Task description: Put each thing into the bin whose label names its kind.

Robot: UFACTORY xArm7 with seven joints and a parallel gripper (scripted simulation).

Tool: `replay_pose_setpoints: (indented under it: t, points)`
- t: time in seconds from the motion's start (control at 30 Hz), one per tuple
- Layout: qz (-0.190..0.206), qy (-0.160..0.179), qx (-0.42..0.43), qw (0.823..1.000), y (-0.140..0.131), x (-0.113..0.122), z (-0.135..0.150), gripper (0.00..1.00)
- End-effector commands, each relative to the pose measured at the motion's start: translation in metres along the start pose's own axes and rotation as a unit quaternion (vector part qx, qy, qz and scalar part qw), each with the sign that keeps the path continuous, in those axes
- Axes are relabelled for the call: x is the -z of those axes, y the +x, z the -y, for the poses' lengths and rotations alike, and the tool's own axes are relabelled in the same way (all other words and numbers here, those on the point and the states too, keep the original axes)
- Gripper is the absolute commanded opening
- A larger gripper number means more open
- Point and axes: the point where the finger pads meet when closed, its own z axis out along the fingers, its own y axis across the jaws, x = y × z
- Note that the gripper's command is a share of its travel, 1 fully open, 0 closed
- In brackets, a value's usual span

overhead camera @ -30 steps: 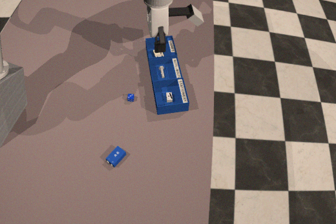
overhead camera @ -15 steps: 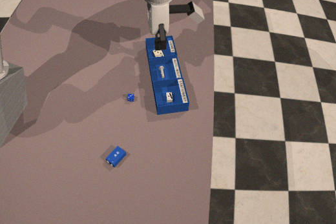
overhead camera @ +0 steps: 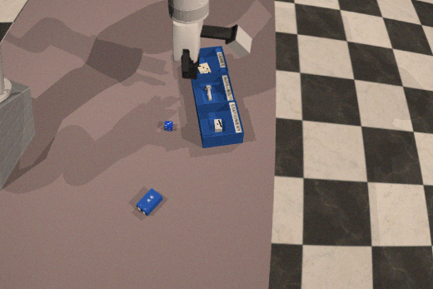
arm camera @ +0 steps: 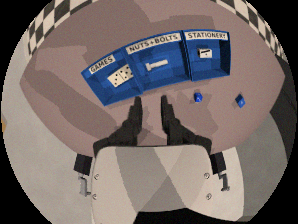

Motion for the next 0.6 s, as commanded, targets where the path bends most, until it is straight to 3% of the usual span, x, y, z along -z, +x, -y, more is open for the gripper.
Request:
replay_pose_setpoints:
  t: [0.0, 0.07, 0.4, 0.57]
  points:
    - [-0.003, 0.002, -0.001, 1.000, -0.009, 0.005, -0.032, 0.30]
    - [-0.003, 0.002, -0.001, 1.000, -0.009, 0.005, -0.032, 0.30]
    - [-0.003, 0.002, -0.001, 1.000, -0.035, 0.013, -0.111, 0.30]
    - [-0.003, 0.002, -0.001, 1.000, -0.035, 0.013, -0.114, 0.30]
